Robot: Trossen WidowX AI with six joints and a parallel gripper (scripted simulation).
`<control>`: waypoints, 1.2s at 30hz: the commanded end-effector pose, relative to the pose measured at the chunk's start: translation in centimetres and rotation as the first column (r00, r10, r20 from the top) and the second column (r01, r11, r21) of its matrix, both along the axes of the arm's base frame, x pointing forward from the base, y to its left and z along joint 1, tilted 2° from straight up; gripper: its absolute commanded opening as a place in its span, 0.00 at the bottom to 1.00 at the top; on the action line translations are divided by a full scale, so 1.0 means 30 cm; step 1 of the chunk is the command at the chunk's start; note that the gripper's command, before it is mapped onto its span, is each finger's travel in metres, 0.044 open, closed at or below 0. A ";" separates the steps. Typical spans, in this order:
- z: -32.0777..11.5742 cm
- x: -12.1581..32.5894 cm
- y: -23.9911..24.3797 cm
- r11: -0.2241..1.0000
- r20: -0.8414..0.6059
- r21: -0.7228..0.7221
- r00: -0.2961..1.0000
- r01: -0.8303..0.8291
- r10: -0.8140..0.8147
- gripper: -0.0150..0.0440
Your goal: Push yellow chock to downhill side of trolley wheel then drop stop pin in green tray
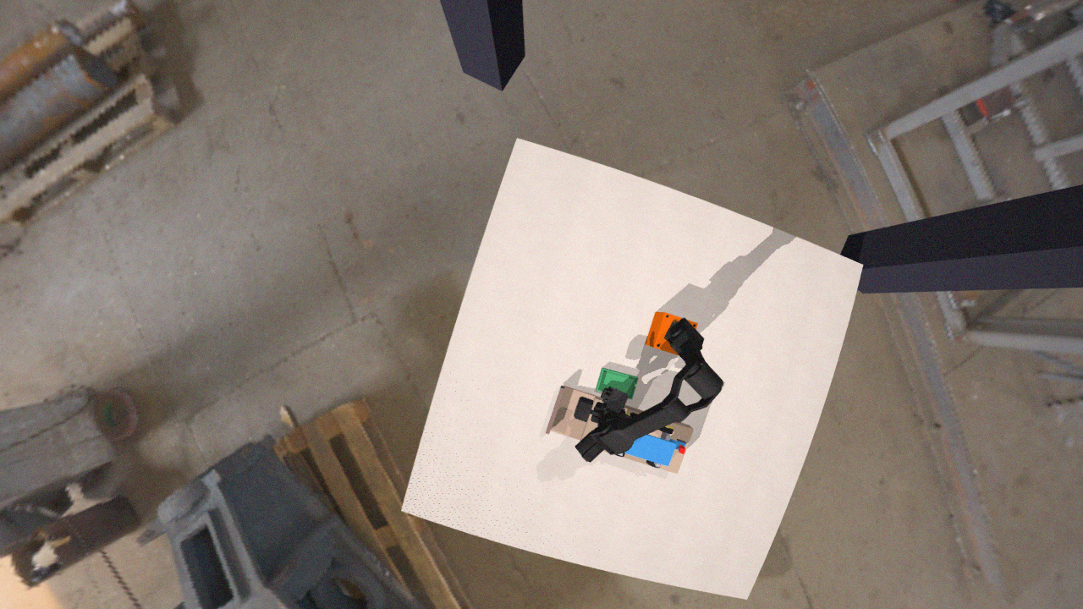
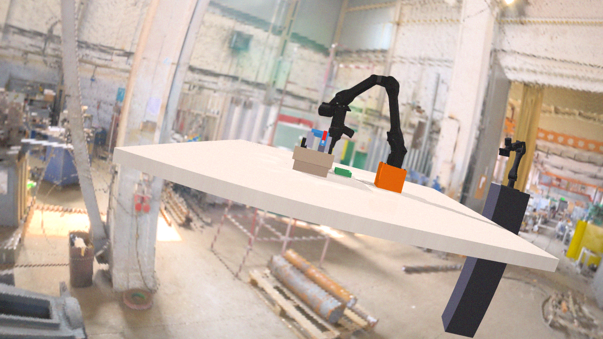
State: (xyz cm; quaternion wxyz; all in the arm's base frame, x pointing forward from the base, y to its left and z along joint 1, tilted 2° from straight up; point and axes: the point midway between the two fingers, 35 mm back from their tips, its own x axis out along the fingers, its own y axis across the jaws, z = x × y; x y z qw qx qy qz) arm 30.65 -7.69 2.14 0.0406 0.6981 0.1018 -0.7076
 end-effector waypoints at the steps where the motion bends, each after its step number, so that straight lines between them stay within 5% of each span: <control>1: 0.003 -0.003 0.016 1.000 0.004 0.005 1.000 0.001 -0.001 0.25; 20: 0.003 -0.007 0.030 1.000 0.001 -0.003 1.000 0.001 -0.001 0.25; 27: 0.003 -0.007 0.030 1.000 0.001 -0.003 1.000 0.001 -0.001 0.57; 36: 0.084 -0.011 0.021 1.000 0.003 0.005 1.000 0.001 -0.001 0.58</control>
